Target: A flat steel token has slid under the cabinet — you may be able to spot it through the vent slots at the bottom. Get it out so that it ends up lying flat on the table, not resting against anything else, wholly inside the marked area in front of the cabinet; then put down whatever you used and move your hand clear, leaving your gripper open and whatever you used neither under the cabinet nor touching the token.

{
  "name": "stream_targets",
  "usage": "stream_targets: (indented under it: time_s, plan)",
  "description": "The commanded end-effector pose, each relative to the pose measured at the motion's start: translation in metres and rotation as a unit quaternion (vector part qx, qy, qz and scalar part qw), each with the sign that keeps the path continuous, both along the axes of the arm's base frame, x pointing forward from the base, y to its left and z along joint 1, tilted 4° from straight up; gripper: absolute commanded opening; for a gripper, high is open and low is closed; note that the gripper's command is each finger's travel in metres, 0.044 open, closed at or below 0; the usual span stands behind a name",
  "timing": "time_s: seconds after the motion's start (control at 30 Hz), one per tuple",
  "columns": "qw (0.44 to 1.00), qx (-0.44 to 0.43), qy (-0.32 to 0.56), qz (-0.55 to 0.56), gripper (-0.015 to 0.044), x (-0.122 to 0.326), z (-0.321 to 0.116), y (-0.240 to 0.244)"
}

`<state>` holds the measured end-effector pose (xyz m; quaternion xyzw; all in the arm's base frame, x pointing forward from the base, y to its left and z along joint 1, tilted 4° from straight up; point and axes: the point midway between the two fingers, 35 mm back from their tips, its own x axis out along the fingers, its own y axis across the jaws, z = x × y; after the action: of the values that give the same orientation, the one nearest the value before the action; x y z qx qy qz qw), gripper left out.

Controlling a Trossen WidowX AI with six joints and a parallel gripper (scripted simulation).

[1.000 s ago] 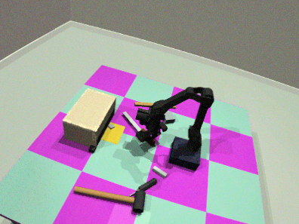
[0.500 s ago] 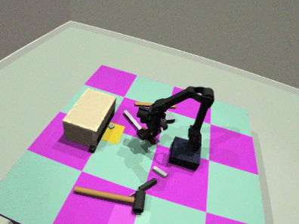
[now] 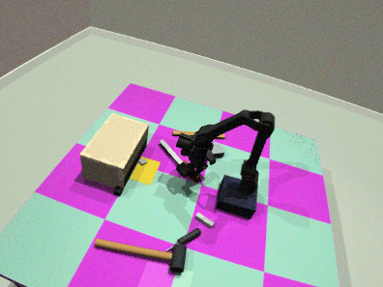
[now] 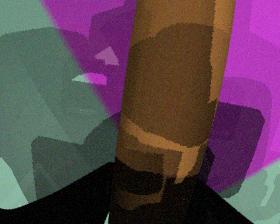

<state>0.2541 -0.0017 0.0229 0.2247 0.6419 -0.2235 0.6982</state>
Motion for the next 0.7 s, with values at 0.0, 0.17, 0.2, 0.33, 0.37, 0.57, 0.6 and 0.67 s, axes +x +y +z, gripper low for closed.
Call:
stream_targets:
  time_s: [0.0,0.17,0.2,0.33,0.37,0.57,0.6,0.67]
  plan:
    - [1.000,-0.001,-0.005,0.003,0.0000,0.001,0.001,-0.005]
    - [1.000,-0.002,-0.005,0.003,0.0000,0.001,0.001,-0.009]
    - [1.000,-0.002,-0.005,0.003,0.0000,0.001,0.001,-0.009]
    - [1.000,-0.002,-0.005,0.003,0.0000,0.001,0.001,-0.011]
    - [1.000,-0.002,-0.005,0.003,0.0000,0.001,0.001,-0.012]
    - [1.000,-0.002,-0.005,0.003,0.0000,0.001,0.001,-0.017]
    - [1.000,-0.002,-0.005,0.003,0.0000,0.001,0.001,-0.018]
    - [1.000,-0.002,-0.005,0.003,0.0000,0.001,0.001,-0.020]
